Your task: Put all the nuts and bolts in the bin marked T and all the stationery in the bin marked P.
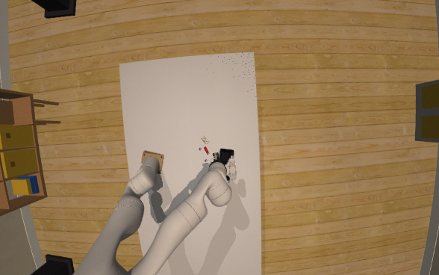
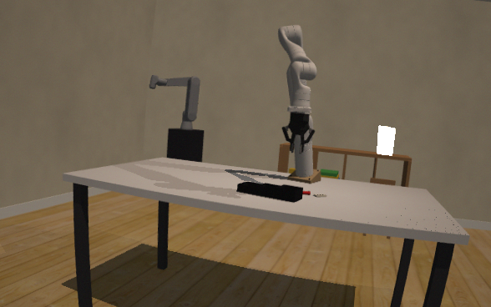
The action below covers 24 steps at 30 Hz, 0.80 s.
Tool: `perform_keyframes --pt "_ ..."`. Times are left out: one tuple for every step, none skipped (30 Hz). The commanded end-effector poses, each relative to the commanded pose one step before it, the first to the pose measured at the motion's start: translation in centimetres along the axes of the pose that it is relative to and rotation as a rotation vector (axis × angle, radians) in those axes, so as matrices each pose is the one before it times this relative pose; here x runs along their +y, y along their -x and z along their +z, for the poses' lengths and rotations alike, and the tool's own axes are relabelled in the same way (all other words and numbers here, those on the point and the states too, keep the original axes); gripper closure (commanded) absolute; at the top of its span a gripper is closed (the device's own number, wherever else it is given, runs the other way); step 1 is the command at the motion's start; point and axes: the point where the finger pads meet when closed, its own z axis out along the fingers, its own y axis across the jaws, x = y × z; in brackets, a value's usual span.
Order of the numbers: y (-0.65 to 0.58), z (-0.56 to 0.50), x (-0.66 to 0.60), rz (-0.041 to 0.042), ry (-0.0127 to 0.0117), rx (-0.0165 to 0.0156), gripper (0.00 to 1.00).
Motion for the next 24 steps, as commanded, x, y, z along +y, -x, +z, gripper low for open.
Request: perform_keyframes --pt "2.054 1.905 -1.306 -0.09923 -0.00452 0.00879 0.69" --pt "0.553 0.591 -0.391 0.01689 -0.00450 -0.00173 0.69" --pt "0.534 0.536 -0.359 -0.00013 -0.00037 0.00003 0.69" --pt "0.537 0.534 -0.358 -0.00013 -0.00039 0.00002 0.69" --pt "0.546 0.586 -0.120 0.00626 0.00187 -0.00145 0.69" --pt "0.538 0.539 -0.360 -0.00017 -0.00035 -0.00012 0.69" --pt "0.538 0.540 -0.360 -0.00017 -0.00035 -0.00015 0.69" --pt "0.541 0.537 -0.358 -0.00016 -0.00035 -0.00017 0.69" --pt "0.805 0.538 -0.062 -0.00016 0.00923 -0.00873 0.69" --pt "0.518 0.538 -0.345 -0.00016 0.00020 0.00040 0.69" --pt "0.000 0.000 0.000 0.00000 0.00000 0.00000 0.69" --pt "0.000 0.000 0.000 0.00000 0.00000 0.00000 0.69" --pt "0.517 0.538 -0.347 -0.00016 0.00018 0.00042 0.69" --pt "0.516 0.541 -0.349 -0.00015 0.00017 0.00044 0.69" --pt "0.516 0.540 -0.350 -0.00015 0.00014 0.00047 0.69" --pt "0.516 0.535 -0.347 -0.00015 0.00010 0.00047 0.69" --pt "0.516 0.539 -0.351 -0.00015 0.00008 0.00049 0.69" --pt "0.516 0.537 -0.351 -0.00014 0.00005 0.00050 0.69" --pt "0.516 0.537 -0.352 -0.00014 0.00001 0.00052 0.69" --pt "0.165 0.014 -0.251 -0.00002 0.00002 0.00016 0.69" --pt "0.102 -0.006 -0.226 -0.00001 0.00001 0.00012 0.69" --pt "0.069 0.000 -0.220 -0.00001 0.00002 0.00013 0.69" --pt "-0.078 -0.028 -0.270 0.00133 -0.00119 0.00193 0.69" --pt "-0.103 -0.032 -0.262 0.00149 -0.00136 0.00208 0.69"
